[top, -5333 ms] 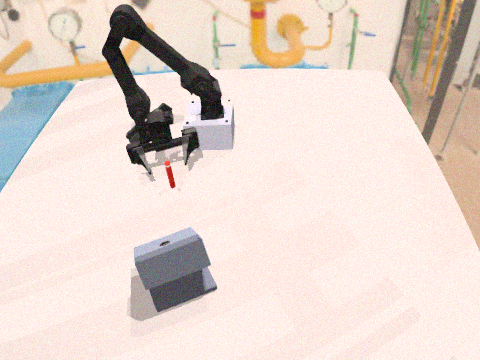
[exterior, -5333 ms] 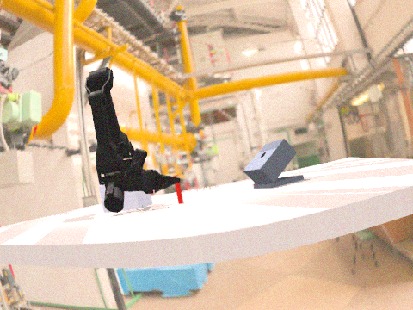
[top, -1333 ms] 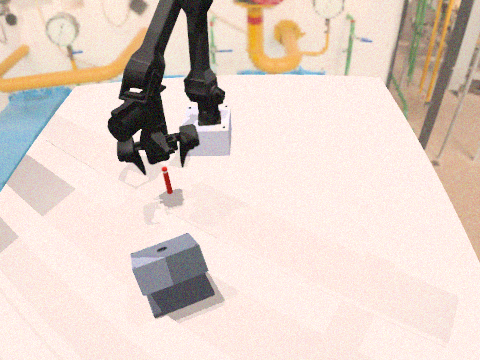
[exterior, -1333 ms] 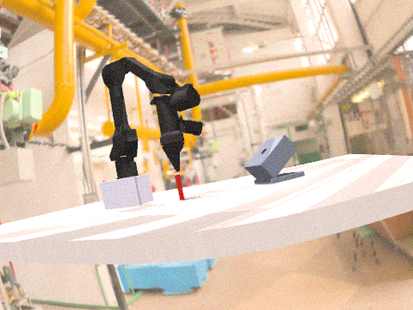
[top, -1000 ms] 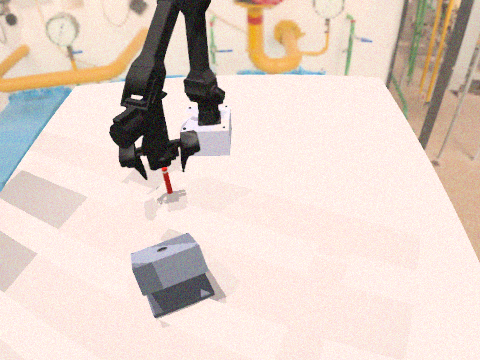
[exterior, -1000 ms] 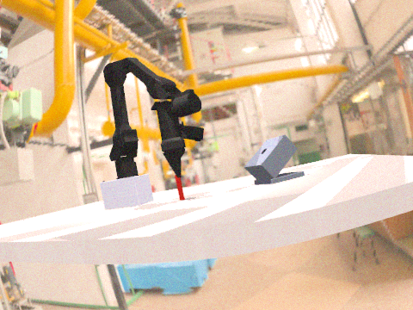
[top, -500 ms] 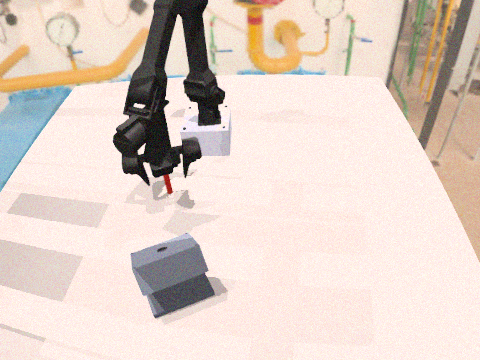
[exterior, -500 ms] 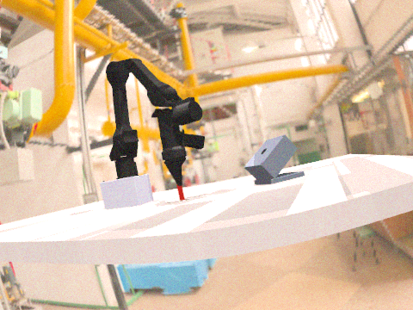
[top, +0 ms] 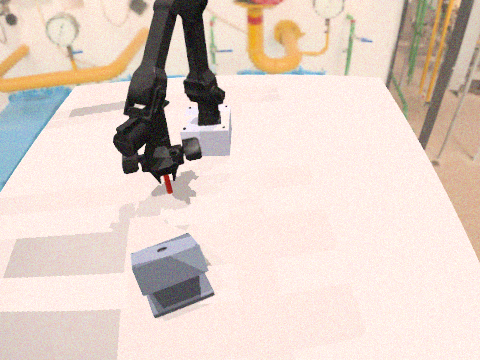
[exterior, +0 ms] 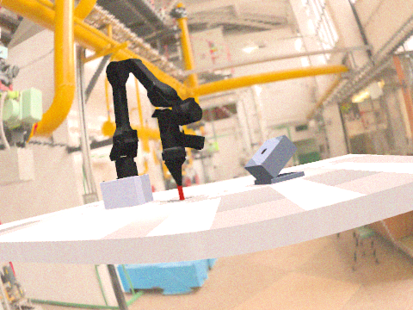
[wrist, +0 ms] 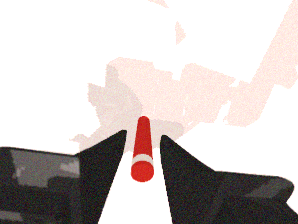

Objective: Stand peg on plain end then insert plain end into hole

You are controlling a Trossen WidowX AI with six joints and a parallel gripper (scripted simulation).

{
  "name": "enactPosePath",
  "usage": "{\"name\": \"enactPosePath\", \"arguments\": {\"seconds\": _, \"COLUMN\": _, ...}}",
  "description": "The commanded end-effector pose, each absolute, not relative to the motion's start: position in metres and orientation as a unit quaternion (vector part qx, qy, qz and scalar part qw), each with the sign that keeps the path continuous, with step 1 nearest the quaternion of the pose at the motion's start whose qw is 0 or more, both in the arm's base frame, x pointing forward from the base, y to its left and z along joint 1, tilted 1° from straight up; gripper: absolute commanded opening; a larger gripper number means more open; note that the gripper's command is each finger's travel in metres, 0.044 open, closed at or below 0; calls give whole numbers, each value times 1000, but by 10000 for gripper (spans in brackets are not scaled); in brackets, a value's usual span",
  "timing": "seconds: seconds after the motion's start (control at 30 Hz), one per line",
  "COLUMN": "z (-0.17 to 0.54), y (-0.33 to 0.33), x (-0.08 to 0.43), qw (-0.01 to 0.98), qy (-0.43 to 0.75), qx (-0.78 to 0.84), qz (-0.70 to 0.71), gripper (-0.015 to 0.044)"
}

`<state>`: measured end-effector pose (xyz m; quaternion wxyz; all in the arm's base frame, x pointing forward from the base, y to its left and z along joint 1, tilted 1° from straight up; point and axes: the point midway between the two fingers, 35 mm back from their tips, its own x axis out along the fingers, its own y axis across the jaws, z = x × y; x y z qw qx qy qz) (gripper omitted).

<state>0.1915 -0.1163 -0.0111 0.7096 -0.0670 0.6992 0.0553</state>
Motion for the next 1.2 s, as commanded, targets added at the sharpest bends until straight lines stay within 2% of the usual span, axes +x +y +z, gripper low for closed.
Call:
{"name": "enactPosePath", "arguments": {"seconds": 0.0, "z": -10, "y": -116, "x": 192, "qw": 710, "qy": 699, "qx": -67, "qz": 55, "gripper": 46}}
{"name": "enactPosePath", "arguments": {"seconds": 0.23, "z": -10, "y": -116, "x": 192, "qw": 710, "qy": 699, "qx": -67, "qz": 55, "gripper": 0}}
{"name": "enactPosePath", "arguments": {"seconds": 0.87, "z": 66, "y": -113, "x": 190, "qw": 708, "qy": 702, "qx": -66, "qz": 53, "gripper": 0}}
{"name": "enactPosePath", "arguments": {"seconds": 1.17, "z": 71, "y": -113, "x": 198, "qw": 720, "qy": 690, "qx": -55, "qz": 49, "gripper": 0}}
